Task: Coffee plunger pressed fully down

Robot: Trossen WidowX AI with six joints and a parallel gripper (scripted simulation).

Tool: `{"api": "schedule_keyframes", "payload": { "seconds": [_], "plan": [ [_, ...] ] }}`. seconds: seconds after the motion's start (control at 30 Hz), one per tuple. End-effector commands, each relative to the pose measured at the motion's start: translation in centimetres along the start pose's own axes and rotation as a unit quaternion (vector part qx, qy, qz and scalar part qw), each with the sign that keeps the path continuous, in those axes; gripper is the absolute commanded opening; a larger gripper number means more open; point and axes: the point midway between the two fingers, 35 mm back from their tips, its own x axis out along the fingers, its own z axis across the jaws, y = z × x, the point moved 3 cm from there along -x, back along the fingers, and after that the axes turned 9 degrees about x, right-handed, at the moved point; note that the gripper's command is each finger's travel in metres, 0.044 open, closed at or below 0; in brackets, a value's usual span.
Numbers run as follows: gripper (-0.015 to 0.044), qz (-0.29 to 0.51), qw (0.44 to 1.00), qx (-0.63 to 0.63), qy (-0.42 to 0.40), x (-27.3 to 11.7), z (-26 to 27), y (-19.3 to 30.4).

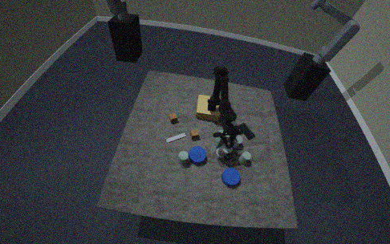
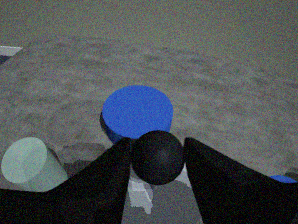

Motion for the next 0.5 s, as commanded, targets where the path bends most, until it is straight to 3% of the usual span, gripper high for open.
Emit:
{"api": "schedule_keyframes", "payload": {
  "seconds": [0.0,0.47],
  "plan": [
    [0.0124,0.013,1.000,-0.004,0.002,0.30,-0.09,0.55],
    [0.0124,0.013,1.000,-0.004,0.002,0.50,-0.06,0.35]
  ]
}}
